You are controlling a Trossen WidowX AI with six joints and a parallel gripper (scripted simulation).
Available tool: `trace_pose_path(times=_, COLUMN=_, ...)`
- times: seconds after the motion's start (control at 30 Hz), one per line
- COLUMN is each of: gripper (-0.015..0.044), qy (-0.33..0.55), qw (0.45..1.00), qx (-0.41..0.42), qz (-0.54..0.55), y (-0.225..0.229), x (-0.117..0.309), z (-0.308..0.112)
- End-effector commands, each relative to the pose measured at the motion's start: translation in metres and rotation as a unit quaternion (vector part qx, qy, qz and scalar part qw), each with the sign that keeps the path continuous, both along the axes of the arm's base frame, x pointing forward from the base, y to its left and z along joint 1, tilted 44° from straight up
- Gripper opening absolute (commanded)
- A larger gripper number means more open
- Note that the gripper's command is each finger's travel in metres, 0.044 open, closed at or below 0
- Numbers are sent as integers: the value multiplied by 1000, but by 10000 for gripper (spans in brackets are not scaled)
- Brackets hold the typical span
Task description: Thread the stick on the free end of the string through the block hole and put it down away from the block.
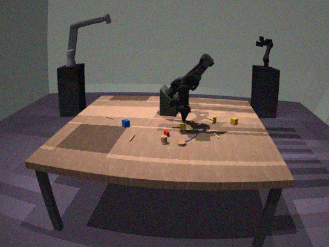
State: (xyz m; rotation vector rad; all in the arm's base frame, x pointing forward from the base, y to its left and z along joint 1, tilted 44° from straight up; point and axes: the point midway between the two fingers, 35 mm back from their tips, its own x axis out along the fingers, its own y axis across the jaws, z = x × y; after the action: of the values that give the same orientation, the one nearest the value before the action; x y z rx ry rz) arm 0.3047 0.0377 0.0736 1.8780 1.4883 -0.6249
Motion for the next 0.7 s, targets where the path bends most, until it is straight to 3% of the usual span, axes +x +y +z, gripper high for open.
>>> trace_pose_path(times=0.0, gripper=245, qy=10, qw=1000, qx=1, qz=-2, y=5, x=-1, z=-9)
trace_pose_path(times=0.67, gripper=245, qy=10, qw=1000, qx=3, qz=-2, y=25, x=4, z=-30)
